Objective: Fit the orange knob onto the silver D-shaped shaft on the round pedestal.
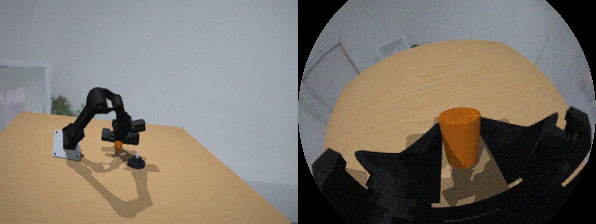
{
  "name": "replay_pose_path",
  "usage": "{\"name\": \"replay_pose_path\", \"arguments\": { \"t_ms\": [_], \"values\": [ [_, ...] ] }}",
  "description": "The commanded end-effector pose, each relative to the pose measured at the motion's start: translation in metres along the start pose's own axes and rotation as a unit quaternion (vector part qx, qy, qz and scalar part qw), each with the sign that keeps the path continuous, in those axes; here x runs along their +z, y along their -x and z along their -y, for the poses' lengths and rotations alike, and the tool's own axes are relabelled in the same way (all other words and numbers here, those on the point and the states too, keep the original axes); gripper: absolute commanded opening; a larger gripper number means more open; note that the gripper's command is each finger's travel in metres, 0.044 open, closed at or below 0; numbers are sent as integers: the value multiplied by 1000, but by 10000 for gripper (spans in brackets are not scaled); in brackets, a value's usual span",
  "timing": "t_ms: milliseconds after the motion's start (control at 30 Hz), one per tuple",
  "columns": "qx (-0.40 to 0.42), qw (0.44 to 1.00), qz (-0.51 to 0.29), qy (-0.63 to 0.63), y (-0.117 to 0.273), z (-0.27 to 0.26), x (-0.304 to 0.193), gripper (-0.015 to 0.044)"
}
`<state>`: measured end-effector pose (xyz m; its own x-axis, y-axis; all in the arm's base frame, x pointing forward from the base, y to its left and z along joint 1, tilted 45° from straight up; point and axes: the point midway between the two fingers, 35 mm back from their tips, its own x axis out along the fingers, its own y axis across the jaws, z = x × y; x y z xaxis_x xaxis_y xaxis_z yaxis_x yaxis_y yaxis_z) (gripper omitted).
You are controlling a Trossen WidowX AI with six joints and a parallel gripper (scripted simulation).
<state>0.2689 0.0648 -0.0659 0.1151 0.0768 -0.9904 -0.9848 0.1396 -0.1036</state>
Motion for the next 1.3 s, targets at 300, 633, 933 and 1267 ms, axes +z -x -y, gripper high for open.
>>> {"name": "replay_pose_path", "arguments": {
  "t_ms": [300,633,933,1267],
  "values": [
    [0,994,107,1,9,-1,-12,180],
    [0,987,161,2,13,-1,-19,180],
    [0,987,160,2,13,-1,-18,260],
    [0,987,160,2,13,-1,-18,260]
  ]
}}
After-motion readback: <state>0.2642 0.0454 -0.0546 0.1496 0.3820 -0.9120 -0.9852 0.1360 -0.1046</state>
